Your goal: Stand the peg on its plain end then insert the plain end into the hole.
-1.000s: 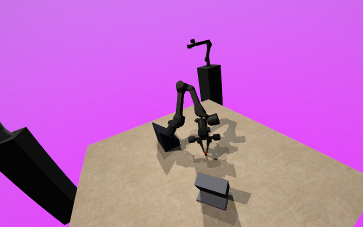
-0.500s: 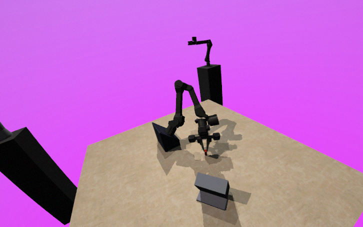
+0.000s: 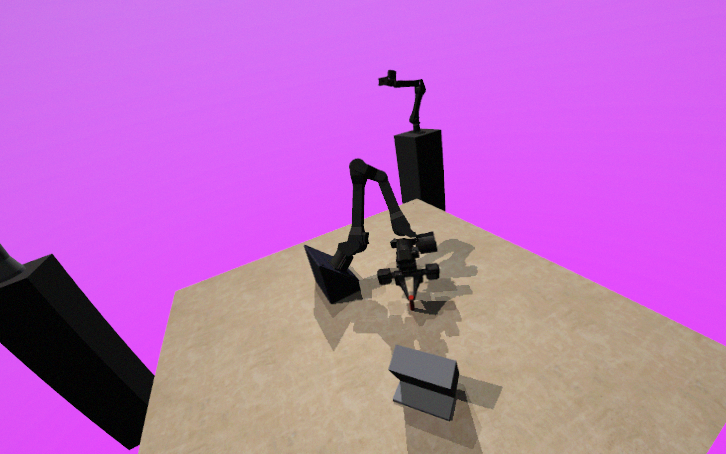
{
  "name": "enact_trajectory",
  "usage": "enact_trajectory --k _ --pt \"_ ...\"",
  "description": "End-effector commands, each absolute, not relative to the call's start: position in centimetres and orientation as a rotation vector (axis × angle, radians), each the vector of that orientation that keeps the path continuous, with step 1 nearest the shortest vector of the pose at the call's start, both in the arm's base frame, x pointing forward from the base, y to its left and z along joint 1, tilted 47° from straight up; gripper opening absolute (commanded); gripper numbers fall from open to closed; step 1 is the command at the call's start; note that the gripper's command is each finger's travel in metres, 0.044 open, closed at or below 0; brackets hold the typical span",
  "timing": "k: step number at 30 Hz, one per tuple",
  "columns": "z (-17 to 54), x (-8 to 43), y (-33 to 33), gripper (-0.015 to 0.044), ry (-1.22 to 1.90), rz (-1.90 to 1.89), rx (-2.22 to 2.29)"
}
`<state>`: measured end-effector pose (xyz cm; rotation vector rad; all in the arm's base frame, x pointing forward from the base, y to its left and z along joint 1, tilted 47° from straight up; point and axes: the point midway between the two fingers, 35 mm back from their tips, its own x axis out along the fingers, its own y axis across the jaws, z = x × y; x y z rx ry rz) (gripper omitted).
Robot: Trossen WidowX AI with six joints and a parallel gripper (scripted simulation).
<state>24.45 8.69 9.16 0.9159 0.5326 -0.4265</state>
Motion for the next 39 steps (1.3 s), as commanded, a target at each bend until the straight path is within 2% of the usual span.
enact_trajectory --k 1,22,39 --pt "9.1 24.2 8.7 0.0049 0.498 -0.45 0.906" --pt "9.4 23.1 9.5 0.0049 0.333 -0.528 0.858" --pt "9.1 23.0 9.8 0.0049 0.363 -0.514 0.852"
